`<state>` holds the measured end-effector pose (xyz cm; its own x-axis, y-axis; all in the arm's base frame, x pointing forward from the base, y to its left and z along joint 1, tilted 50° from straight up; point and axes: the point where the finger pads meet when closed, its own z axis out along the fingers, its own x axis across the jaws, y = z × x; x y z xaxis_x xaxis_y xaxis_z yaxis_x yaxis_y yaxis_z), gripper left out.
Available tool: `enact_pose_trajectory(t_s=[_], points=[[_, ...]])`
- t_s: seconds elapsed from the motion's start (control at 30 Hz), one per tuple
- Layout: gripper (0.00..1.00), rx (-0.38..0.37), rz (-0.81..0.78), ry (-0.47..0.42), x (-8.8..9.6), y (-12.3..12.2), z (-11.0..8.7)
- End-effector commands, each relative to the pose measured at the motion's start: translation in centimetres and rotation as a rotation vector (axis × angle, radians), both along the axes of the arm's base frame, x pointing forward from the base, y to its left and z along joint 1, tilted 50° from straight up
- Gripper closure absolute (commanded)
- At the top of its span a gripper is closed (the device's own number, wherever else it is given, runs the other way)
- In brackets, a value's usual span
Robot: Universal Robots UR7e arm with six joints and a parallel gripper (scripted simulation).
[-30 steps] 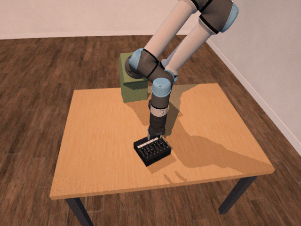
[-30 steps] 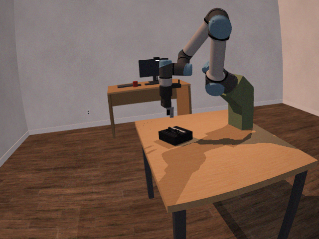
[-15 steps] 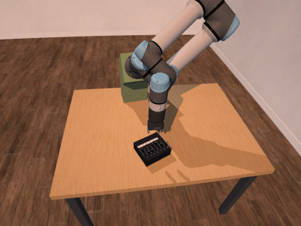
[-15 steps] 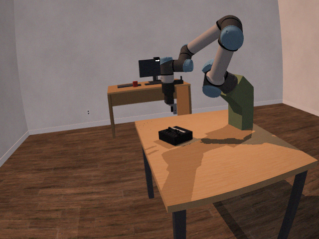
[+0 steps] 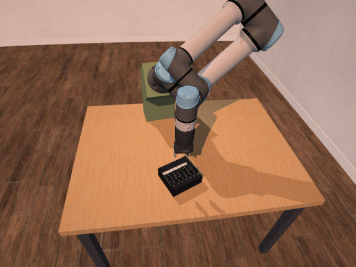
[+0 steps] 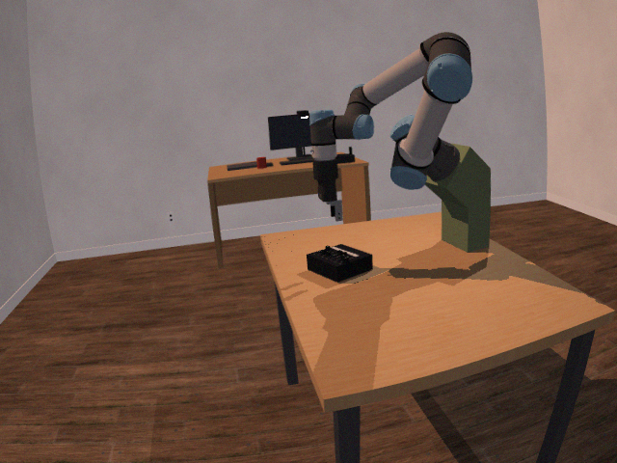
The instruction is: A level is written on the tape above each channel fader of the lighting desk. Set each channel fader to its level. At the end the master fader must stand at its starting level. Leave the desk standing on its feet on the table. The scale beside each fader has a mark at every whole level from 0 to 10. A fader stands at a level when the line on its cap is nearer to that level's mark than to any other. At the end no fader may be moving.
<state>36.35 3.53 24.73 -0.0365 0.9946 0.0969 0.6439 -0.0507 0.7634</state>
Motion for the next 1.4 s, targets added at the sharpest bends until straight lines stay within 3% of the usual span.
enact_pose_trajectory(t_s=[0.0, 0.17, 0.53, 0.9, 0.93, 1.37], points=[[0.00, -0.014, 0.013, -0.002, 0.3, -0.4, -0.2], [0.00, -0.063, 0.053, -0.007, 1.4, -1.5, -0.8], [0.00, -0.263, 0.221, -0.031, 5.2, -5.4, -4.3], [0.00, -0.315, 0.265, -0.037, 6.1, -6.2, -5.4], [1.00, -0.315, 0.265, -0.037, 6.1, -6.2, -5.4], [1.00, -0.315, 0.265, -0.037, 6.1, -6.2, -5.4]])
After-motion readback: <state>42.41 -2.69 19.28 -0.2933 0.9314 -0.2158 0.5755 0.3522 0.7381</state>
